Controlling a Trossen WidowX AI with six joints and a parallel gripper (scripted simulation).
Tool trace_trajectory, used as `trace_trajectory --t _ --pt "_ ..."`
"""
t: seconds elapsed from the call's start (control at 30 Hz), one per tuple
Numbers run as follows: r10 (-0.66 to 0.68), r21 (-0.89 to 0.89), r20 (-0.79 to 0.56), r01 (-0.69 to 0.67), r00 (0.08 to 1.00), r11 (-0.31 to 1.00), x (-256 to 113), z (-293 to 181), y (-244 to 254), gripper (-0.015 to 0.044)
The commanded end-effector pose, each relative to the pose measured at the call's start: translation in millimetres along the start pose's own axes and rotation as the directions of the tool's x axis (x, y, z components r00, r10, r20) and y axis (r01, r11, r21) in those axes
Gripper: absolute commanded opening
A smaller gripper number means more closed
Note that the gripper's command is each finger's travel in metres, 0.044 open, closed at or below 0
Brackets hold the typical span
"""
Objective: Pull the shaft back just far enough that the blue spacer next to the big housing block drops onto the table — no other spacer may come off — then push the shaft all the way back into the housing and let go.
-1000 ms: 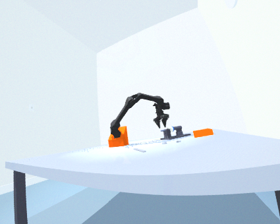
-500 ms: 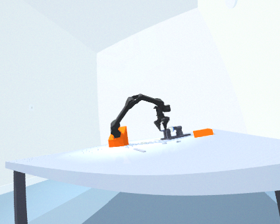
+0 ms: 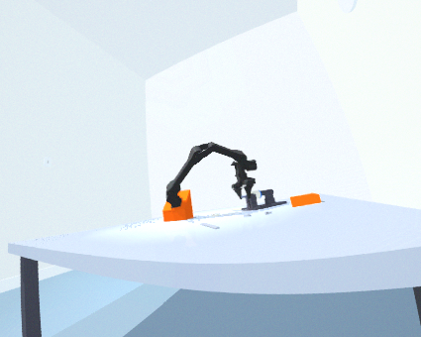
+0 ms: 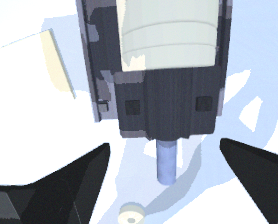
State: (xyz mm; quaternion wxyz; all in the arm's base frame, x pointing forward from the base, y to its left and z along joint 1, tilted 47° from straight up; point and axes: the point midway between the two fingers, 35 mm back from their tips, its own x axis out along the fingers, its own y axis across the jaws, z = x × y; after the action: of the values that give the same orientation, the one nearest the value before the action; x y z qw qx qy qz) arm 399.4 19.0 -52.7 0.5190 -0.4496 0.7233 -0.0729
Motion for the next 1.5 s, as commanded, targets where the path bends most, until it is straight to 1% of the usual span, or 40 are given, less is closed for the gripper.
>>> trace_trajectory --t 0.0,0.83,1.27,1.47 --pt "-0.004 -0.005 -0.001 0.004 1.000 1.000 1 0 0 0.0440" --pt "-0.004 -0.005 -0.001 0.004 1.000 1.000 1 0 0 0.0440" --pt "-0.004 -0.005 -0.002 0.004 1.000 1.000 18 -1 0 0.0440" --pt "-0.004 -0.005 -0.002 0.004 1.000 1.000 19 -1 0 0.0440"
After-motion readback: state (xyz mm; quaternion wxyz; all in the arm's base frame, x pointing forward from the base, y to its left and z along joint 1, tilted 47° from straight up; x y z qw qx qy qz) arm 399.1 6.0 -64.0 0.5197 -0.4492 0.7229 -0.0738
